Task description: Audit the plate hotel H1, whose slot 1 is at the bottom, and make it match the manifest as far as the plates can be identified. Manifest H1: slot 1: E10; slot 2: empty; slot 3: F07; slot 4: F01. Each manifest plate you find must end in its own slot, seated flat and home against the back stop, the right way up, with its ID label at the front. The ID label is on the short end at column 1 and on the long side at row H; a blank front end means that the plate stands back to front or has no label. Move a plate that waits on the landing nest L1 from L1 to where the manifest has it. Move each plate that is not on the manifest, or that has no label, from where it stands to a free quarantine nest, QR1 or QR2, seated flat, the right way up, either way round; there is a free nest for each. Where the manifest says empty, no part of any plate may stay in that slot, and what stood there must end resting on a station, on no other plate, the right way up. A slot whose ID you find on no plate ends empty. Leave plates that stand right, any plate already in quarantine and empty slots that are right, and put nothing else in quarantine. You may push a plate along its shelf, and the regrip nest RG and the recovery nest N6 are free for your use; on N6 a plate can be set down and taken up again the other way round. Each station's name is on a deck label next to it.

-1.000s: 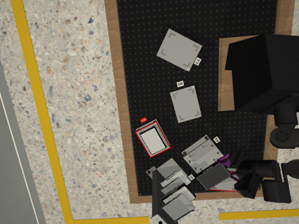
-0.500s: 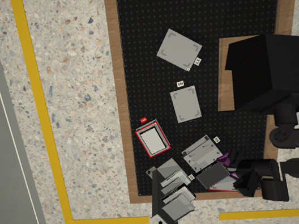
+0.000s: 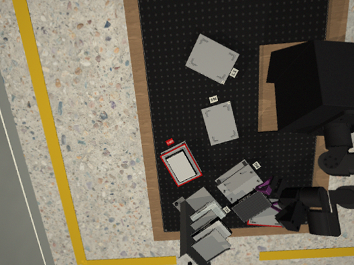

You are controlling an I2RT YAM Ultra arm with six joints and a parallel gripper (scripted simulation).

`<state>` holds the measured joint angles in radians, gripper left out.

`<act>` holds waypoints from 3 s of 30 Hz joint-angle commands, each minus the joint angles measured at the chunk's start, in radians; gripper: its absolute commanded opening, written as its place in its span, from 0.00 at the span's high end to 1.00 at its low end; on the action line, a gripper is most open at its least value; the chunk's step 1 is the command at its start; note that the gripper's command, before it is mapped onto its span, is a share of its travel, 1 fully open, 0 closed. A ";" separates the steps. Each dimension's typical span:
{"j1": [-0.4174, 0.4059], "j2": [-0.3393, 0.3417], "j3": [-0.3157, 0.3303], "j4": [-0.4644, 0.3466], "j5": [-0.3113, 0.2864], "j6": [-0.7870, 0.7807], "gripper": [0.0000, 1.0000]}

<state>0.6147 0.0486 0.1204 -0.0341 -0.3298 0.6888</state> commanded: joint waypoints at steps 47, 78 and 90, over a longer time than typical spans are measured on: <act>0.172 0.118 -0.048 0.192 0.200 -0.010 0.14; 0.259 0.243 -0.081 0.350 0.288 -0.015 0.14; 0.284 0.296 -0.092 0.412 0.313 -0.016 0.14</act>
<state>0.8970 0.3389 0.0273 0.3382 -0.0441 0.6731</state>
